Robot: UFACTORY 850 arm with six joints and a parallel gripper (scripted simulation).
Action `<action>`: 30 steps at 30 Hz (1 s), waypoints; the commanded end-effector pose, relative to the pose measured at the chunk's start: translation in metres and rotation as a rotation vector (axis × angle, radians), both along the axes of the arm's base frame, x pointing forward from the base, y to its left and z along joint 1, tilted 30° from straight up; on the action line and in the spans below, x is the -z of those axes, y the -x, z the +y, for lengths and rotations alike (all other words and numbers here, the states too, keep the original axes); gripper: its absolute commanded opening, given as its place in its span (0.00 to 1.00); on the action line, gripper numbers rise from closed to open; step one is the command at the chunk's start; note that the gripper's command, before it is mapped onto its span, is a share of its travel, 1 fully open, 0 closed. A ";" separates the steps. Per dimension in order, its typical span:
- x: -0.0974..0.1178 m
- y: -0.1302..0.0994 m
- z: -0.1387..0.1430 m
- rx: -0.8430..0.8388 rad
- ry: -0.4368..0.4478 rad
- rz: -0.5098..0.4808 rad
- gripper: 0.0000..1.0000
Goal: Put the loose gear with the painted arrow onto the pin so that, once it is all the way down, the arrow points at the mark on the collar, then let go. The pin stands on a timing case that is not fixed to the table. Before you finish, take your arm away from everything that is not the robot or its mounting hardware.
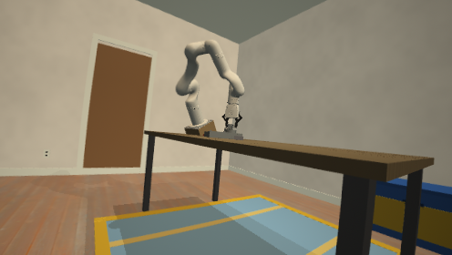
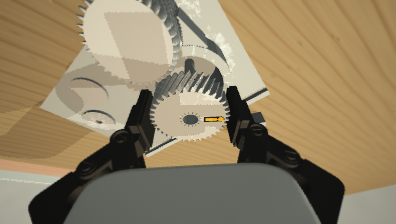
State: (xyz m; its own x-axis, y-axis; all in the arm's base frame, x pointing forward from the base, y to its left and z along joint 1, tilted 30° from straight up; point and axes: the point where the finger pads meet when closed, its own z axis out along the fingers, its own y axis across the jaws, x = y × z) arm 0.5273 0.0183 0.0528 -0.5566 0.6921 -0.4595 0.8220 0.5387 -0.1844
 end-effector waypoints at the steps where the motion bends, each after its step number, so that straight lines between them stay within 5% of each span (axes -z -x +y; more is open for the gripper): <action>1: -0.001 -0.001 0.000 -0.001 -0.001 -0.002 0.00; 14: -0.001 -0.001 0.000 -0.001 -0.001 -0.002 0.00; 15: -0.001 -0.001 0.000 -0.001 -0.001 -0.002 1.00; 30: -0.001 -0.001 0.000 -0.001 -0.001 -0.002 1.00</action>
State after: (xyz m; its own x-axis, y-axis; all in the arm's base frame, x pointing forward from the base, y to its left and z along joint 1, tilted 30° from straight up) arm 0.5274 0.0183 0.0528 -0.5566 0.6921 -0.4595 0.8221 0.5388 -0.1842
